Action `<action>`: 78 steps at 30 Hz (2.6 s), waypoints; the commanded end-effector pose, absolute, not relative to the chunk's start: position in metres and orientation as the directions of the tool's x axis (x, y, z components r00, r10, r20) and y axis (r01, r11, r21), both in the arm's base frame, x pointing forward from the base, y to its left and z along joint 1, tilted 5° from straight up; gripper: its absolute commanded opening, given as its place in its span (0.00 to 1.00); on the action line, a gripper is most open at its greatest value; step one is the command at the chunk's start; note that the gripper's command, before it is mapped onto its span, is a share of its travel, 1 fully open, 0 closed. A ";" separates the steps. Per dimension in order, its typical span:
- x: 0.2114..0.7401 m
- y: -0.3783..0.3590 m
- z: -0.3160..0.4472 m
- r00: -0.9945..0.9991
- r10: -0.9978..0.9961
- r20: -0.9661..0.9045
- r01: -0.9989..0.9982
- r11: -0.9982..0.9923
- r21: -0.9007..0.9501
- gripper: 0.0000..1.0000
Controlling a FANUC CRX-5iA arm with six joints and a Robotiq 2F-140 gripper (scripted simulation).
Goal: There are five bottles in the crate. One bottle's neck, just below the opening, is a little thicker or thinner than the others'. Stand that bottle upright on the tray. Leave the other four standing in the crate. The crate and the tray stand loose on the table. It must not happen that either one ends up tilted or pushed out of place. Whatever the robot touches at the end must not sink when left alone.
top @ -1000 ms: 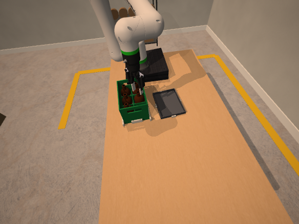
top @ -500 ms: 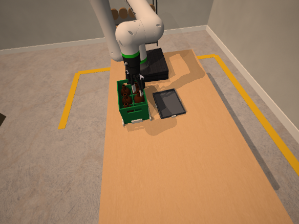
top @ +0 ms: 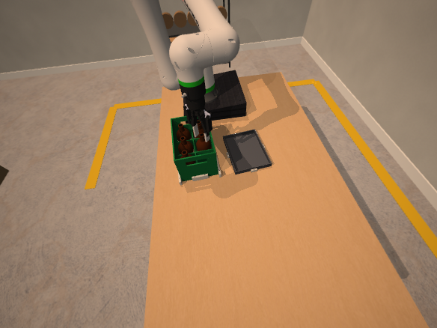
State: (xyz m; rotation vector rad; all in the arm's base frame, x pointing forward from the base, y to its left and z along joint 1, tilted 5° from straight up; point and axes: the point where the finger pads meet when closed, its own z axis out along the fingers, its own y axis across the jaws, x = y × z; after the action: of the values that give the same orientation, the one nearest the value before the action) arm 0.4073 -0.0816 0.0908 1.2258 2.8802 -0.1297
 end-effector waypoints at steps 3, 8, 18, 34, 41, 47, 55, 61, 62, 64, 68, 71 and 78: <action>0.408 -0.082 0.091 -0.694 0.719 -0.042 0.720 0.691 -0.072 0.44; 0.408 -0.082 0.091 -0.694 0.719 -0.042 0.720 0.691 -0.072 0.44; 0.408 -0.082 0.091 -0.694 0.719 -0.042 0.720 0.691 -0.072 0.44; 0.408 -0.082 0.091 -0.694 0.719 -0.042 0.720 0.691 -0.072 0.44; 0.408 -0.082 0.091 -0.694 0.719 -0.042 0.720 0.691 -0.072 0.10; 0.408 -0.082 0.091 -0.694 0.719 -0.042 0.720 0.691 -0.072 0.10; 0.408 -0.082 0.091 -0.694 0.719 -0.042 0.720 0.691 -0.072 0.10; 0.408 -0.082 0.091 -0.694 0.719 -0.042 0.720 0.691 -0.072 0.10; 0.408 -0.082 0.091 -0.694 0.719 -0.042 0.720 0.691 -0.072 0.10; 0.408 -0.082 0.091 -0.694 0.719 -0.042 0.720 0.691 -0.072 0.10; 0.408 -0.082 0.091 -0.694 0.719 -0.042 0.720 0.691 -0.072 0.10; 0.408 -0.082 0.091 -0.694 0.719 -0.042 0.720 0.691 -0.072 0.10; 0.408 -0.082 0.091 -0.694 0.719 -0.042 0.720 0.691 -0.072 0.10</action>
State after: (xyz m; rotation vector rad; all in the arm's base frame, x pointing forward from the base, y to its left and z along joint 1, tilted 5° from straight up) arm 0.4074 -0.0817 0.0904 1.2255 2.8799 -0.1296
